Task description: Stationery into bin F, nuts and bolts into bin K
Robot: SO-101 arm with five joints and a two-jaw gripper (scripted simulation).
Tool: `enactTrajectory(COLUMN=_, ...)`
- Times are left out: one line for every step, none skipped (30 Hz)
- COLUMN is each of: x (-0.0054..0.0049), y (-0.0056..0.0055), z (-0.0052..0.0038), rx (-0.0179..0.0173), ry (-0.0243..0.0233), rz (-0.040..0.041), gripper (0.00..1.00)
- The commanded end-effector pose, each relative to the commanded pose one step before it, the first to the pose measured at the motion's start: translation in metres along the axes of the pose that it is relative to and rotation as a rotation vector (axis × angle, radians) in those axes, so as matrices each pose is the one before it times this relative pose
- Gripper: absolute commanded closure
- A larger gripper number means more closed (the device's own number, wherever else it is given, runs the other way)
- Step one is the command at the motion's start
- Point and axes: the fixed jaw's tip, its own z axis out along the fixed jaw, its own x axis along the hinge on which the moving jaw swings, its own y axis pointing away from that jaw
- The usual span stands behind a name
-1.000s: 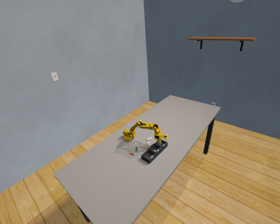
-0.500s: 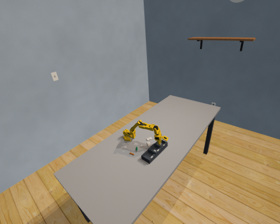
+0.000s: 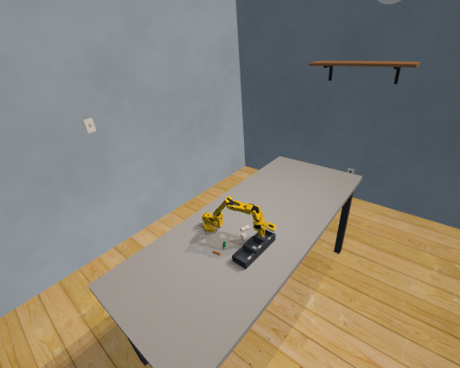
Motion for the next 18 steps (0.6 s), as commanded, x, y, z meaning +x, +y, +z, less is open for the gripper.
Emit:
enactTrajectory(x=-0.01287, y=0.00194, z=-0.0177, rx=-0.00322, ry=-0.0878, rz=0.0023, gripper=1.0)
enactTrajectory(x=0.0, y=0.0, z=0.0, rx=0.0, ry=0.0, rz=0.0, gripper=1.0)
enactTrajectory(x=0.0, y=0.0, z=0.0, rx=0.0, ry=0.0, rz=0.0, gripper=1.0)
enactTrajectory(x=0.0, y=0.0, z=0.0, rx=0.0, ry=0.0, rz=0.0, gripper=1.0)
enactTrajectory(x=0.0, y=0.0, z=0.0, rx=0.0, ry=0.0, rz=0.0, gripper=1.0)
enactTrajectory(x=0.0, y=0.0, z=0.0, rx=0.0, ry=0.0, rz=0.0, gripper=1.0)
enactTrajectory(x=0.0, y=0.0, z=0.0, rx=0.0, ry=0.0, rz=0.0, gripper=1.0)
enactTrajectory(x=0.0, y=0.0, z=0.0, rx=0.0, ry=0.0, rz=0.0, gripper=1.0)
enactTrajectory(x=0.0, y=0.0, z=0.0, rx=0.0, ry=0.0, rz=0.0, gripper=1.0)
enactTrajectory(x=0.00001, y=0.0, z=0.000012, rx=-0.00001, ry=0.00001, rz=0.00001, gripper=1.0)
enactTrajectory(x=0.00003, y=0.0, z=0.000094, rx=0.0, ry=0.0, rz=0.0, gripper=1.0)
enactTrajectory(x=0.00006, y=0.0, z=0.00023, rx=0.0, ry=0.0, rz=0.0, gripper=1.0)
enactTrajectory(x=0.00009, y=0.0, z=0.000366, rx=0.0, ry=0.0, rz=0.0, gripper=1.0)
enactTrajectory(x=0.00013, y=0.0, z=0.000513, rx=0.0, ry=0.0, rz=0.0, gripper=1.0)
enactTrajectory(x=0.00017, y=0.0, z=0.000625, rx=0.0, ry=0.0, rz=0.0, gripper=1.0)
enactTrajectory(x=0.00019, y=0.0, z=0.000696, rx=0.0, ry=0.0, rz=0.0, gripper=1.0)
enactTrajectory(x=0.0002, y=0.0, z=0.000719, rx=0.0, ry=0.0, rz=0.0, gripper=1.0)
enactTrajectory(x=0.0002, y=0.0, z=0.000695, rx=0.0, ry=0.0, rz=0.0, gripper=1.0)
